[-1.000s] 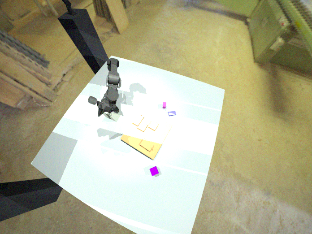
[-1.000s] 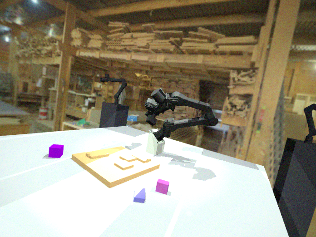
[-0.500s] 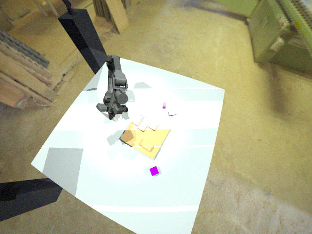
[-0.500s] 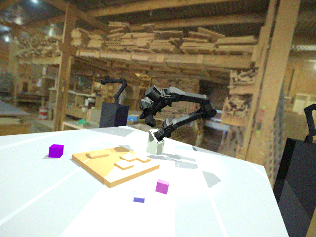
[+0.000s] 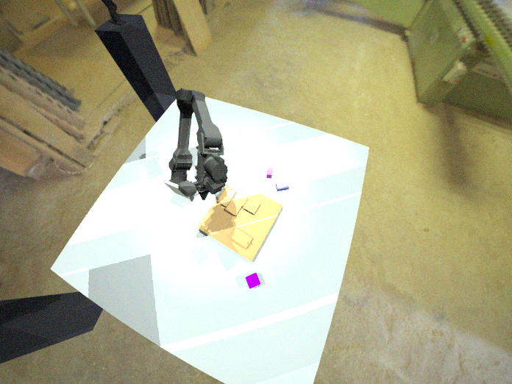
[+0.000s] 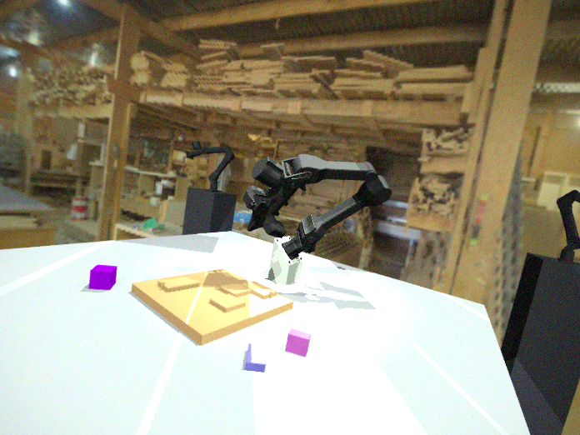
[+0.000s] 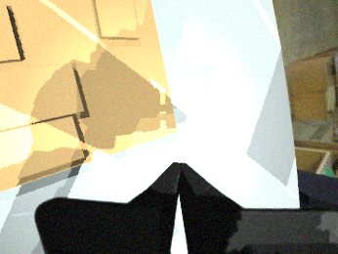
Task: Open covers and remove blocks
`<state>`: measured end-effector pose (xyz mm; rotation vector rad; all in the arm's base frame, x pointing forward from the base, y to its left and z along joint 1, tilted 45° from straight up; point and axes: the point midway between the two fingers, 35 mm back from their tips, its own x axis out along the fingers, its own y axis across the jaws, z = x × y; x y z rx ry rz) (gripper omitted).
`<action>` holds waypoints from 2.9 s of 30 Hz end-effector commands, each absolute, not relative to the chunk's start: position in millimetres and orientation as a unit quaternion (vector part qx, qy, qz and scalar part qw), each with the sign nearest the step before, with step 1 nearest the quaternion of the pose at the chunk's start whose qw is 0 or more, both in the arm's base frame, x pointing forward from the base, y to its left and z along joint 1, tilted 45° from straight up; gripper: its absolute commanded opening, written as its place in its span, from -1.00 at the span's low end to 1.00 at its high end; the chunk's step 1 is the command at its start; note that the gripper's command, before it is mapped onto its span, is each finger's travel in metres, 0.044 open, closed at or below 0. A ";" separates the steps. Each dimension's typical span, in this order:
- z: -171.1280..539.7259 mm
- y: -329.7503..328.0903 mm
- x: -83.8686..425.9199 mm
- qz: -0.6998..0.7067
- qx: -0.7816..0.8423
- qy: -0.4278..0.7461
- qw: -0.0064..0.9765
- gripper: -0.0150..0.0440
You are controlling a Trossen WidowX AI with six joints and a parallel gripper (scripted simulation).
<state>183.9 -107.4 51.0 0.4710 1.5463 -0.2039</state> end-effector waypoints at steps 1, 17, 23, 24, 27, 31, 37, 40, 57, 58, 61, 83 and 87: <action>50.9 -94.8 206.5 -0.042 0.225 0.687 0.690 -0.49; 49.4 -40.1 274.5 0.111 0.291 0.667 0.677 -0.49; 48.6 -16.5 296.6 0.164 0.316 0.658 0.663 -0.49; 48.5 -12.5 300.1 0.173 0.321 0.657 0.660 -0.49; 48.0 -0.9 309.6 0.197 0.333 0.652 0.652 -0.49; 47.8 1.8 311.7 0.203 0.336 0.651 0.649 -0.49; 47.8 1.8 311.7 0.203 0.336 0.651 0.649 -0.49; 47.8 1.8 311.7 0.203 0.336 0.651 0.649 -0.49; 47.8 1.8 311.7 0.203 0.336 0.651 0.649 -0.49; 47.8 1.8 311.7 0.203 0.336 0.651 0.649 -0.49; 47.8 1.8 311.7 0.203 0.336 0.651 0.649 -0.49; 34.7 14.2 314.3 0.202 0.336 0.652 0.650 -0.49; 31.9 17.0 314.8 0.202 0.336 0.651 0.650 -0.49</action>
